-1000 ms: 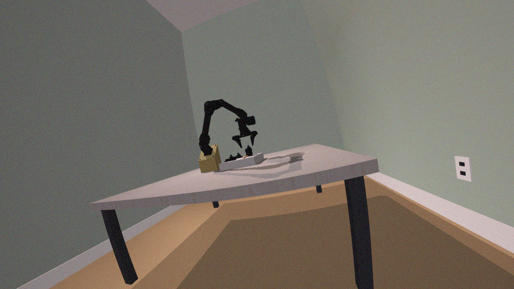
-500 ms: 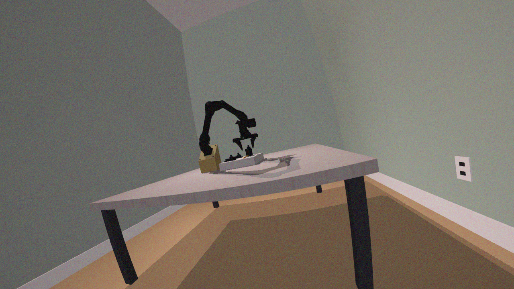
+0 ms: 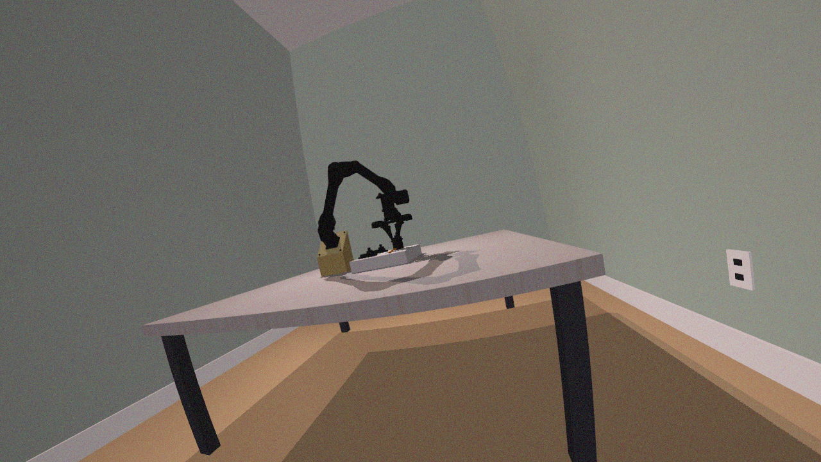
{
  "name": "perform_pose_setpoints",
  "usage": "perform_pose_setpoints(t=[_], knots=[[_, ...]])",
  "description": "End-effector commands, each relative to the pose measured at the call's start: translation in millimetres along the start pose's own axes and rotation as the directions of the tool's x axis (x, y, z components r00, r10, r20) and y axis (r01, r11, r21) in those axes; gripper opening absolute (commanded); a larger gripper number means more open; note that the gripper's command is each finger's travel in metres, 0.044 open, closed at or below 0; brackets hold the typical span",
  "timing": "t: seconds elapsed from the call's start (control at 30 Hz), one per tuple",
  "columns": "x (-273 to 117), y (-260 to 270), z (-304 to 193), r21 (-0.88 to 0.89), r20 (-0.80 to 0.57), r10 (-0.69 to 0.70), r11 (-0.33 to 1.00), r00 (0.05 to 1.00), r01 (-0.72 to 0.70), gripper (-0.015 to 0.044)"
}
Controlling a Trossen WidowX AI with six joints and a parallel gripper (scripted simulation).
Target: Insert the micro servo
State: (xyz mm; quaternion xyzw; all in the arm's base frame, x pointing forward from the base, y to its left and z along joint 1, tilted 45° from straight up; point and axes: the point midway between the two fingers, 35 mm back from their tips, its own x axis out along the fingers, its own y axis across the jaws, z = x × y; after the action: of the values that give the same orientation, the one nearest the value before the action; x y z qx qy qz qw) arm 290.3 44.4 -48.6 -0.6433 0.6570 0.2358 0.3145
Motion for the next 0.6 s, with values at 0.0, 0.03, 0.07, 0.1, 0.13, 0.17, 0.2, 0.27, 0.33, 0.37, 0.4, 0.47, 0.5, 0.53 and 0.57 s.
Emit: perform_pose_setpoints(t=[0.0,0.03,0.07,0.1,0.13,0.17,0.2,0.27,0.33,0.37,0.4,0.47,0.5,0.53,0.57], knots=[[-0.1,-0.2,0.1,-0.004,-0.004,-0.002,1.0,1.0,0.002,0.0039],[-2.3,-0.3,0.2,-0.004,-0.004,-0.002,1.0,1.0,0.002,0.0013],[-5.5,-0.3,0.3,-0.004,-0.004,-0.002,1.0,1.0,0.002,0.0],[-9.2,-0.4,0.4,-0.004,-0.003,-0.002,1.0,1.0,0.002,0.0],[-13.5,-0.1,0.3,-0.004,-0.003,-0.002,1.0,1.0,0.002,0.0],[-18.7,0.6,-0.3,-0.004,-0.003,-0.002,1.0,1.0,0.001,0.0],[-24.2,1.8,-1.5,-0.004,-0.003,-0.001,1.0,1.0,0.001,0.0],[-28.4,3.9,-3.2,-0.004,-0.003,-0.001,1.0,1.0,0.001,0.0],[-28.9,5.3,-3.3,-0.004,-0.003,-0.001,1.0,1.0,0.001,0.0],[-29.0,5.7,-3.3,-0.004,-0.003,-0.001,1.0,1.0,0.001,0.0],[-29.0,6.1,-3.3,-0.004,-0.003,-0.001,1.0,1.0,0.001,0.0],[-29.0,6.1,-3.3,-0.004,-0.003,-0.001,1.0,1.0,0.001,0.0],[-29.0,6.3,-3.4,-0.004,-0.003,-0.001,1.0,1.0,0.001,0.0],[-29.0,6.5,-3.6,-0.004,-0.003,-0.001,1.0,1.0,0.001,0.0],[-29.0,6.7,-3.7,-0.004,-0.003,-0.001,1.0,1.0,0.001,0.0]])
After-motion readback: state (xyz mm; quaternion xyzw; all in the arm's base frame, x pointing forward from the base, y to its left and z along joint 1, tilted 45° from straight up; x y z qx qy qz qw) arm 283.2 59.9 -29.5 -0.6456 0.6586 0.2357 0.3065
